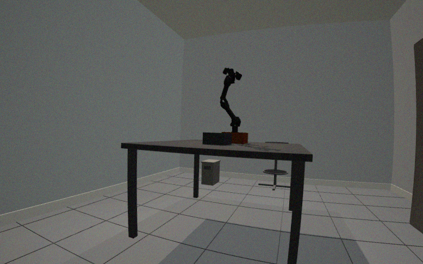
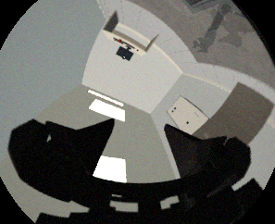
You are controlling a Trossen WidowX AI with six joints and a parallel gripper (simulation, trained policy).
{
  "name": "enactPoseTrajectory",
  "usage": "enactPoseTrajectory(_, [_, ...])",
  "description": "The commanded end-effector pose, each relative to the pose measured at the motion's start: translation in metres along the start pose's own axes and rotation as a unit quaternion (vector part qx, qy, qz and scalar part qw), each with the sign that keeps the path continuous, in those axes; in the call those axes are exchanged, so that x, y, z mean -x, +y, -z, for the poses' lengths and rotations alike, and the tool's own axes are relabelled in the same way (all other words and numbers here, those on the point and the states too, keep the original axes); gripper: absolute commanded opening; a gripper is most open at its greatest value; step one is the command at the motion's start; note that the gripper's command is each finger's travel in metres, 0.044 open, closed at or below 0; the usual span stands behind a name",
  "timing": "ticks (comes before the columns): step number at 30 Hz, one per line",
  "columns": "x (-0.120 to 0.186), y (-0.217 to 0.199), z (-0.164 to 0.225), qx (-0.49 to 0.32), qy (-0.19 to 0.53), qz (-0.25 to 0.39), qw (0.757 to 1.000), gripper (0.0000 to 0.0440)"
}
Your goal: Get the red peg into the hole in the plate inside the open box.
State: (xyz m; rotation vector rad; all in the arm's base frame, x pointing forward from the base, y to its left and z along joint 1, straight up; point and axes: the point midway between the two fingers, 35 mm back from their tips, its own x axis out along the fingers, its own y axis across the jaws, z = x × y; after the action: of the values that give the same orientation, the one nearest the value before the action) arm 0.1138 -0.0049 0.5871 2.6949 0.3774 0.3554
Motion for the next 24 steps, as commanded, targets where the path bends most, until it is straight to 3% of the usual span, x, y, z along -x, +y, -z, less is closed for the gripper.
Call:
enactPoseTrajectory(1, [-0.001,-0.003,-0.001,0.013,-0.003,0.001,1.0,0.0417])
enactPoseTrajectory(3, [-0.005,-0.012,-0.004,0.045,-0.011,0.007,0.999,0.044])
enactPoseTrajectory(12, [-0.027,-0.054,-0.023,0.186,-0.046,0.054,0.98,0.044])
enactPoseTrajectory(24, [-0.056,-0.108,-0.072,0.345,-0.105,0.146,0.921,0.044])
